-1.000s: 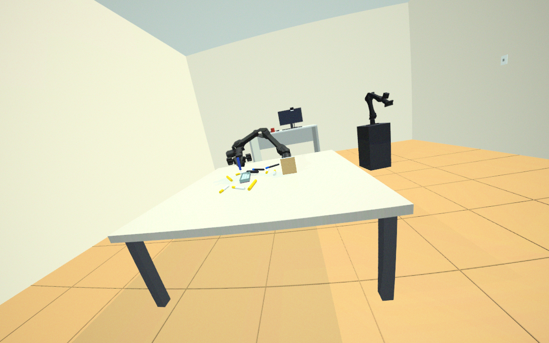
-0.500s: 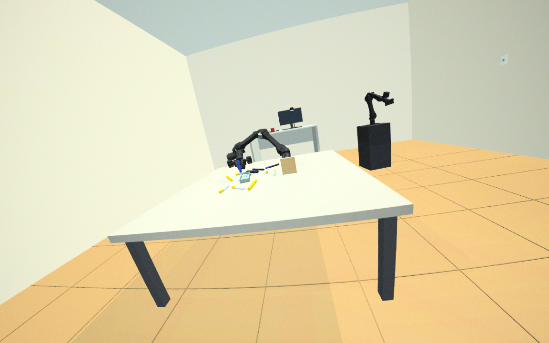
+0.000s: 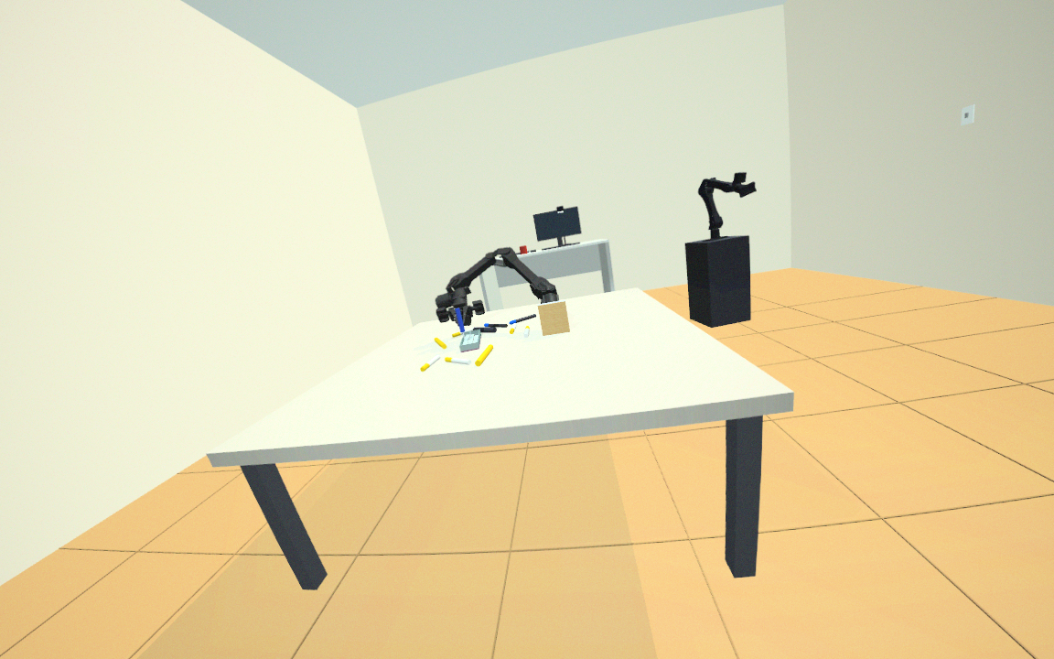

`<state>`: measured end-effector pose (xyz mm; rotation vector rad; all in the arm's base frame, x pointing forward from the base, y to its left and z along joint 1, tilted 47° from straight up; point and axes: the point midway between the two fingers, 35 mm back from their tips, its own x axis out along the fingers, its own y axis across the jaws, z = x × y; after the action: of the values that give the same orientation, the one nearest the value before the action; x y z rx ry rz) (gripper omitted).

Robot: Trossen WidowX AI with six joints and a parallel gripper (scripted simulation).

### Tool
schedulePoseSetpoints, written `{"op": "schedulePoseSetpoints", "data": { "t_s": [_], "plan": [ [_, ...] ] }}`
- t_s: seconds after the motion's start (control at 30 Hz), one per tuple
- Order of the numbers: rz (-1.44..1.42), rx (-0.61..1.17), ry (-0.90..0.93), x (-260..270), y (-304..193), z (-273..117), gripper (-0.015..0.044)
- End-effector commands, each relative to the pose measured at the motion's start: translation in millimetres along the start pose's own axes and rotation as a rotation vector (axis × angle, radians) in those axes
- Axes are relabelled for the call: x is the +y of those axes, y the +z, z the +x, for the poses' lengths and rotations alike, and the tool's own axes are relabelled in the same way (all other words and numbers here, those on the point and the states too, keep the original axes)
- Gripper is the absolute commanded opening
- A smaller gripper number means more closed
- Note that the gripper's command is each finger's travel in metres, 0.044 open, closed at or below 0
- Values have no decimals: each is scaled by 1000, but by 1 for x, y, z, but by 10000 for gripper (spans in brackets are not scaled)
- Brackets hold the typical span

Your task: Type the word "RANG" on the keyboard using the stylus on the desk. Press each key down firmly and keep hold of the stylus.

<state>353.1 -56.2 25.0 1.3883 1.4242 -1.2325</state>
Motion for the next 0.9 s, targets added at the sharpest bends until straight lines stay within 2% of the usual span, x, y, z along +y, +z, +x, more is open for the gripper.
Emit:
{"op": "schedulePoseSetpoints", "data": {
  "t_s": [0.0, 0.87],
  "plan": [
    [-4, -2, -2, 0, 1, 1, 81],
    [-4, -3, -2, 2, 6, 1, 81]
  ]
}}
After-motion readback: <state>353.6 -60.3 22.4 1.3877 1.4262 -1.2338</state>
